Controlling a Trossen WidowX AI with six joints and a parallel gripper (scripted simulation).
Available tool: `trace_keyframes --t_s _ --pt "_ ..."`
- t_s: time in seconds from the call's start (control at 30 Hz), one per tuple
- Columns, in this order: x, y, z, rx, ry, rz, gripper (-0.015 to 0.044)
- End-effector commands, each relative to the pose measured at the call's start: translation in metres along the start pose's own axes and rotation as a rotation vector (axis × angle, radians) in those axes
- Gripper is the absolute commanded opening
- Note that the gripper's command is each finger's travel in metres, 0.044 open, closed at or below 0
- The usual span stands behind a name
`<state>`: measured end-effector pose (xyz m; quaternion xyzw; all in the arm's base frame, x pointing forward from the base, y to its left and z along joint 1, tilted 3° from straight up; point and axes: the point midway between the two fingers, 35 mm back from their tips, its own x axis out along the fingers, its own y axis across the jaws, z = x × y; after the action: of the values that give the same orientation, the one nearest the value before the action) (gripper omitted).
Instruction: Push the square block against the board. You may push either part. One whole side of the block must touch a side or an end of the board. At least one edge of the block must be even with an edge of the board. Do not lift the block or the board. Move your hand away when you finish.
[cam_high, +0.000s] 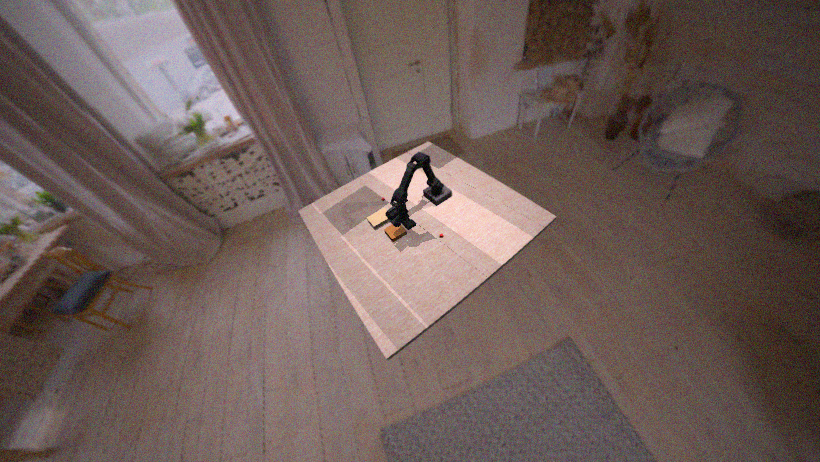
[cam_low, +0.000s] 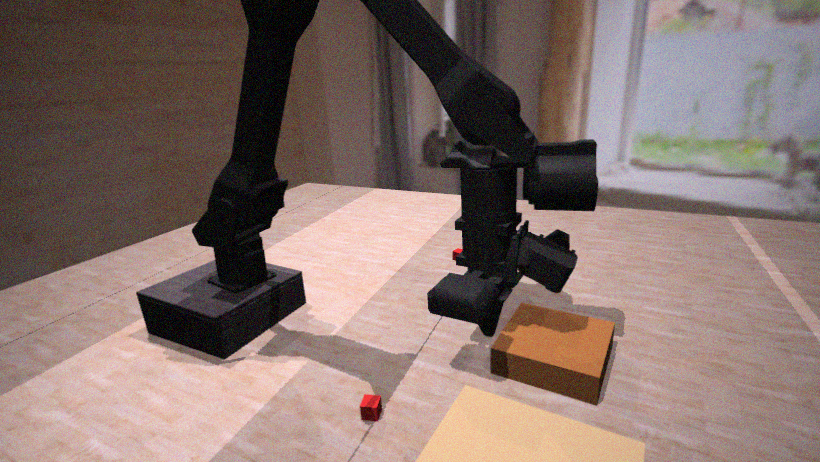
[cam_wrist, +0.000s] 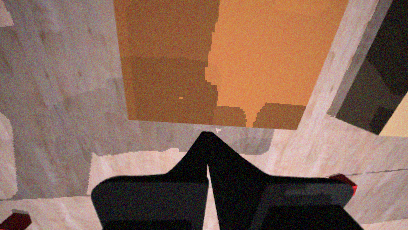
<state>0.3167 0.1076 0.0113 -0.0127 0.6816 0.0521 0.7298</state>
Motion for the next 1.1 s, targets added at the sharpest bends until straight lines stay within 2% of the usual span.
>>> trace_keyframes --t_s 0.0,0.6,0.77,1.07 --pt "0.002 -0.001 -0.008 0.004 0.007 -0.003 0.0" --pt "0.003 -0.001 -0.035 0.004 0.01 -0.003 0.0" --pt "-0.049 0.0 -0.03 0.004 0.009 -0.003 0.0" --pt "-0.054 0.005 -0.02 -0.08 -0.012 0.005 0.0"
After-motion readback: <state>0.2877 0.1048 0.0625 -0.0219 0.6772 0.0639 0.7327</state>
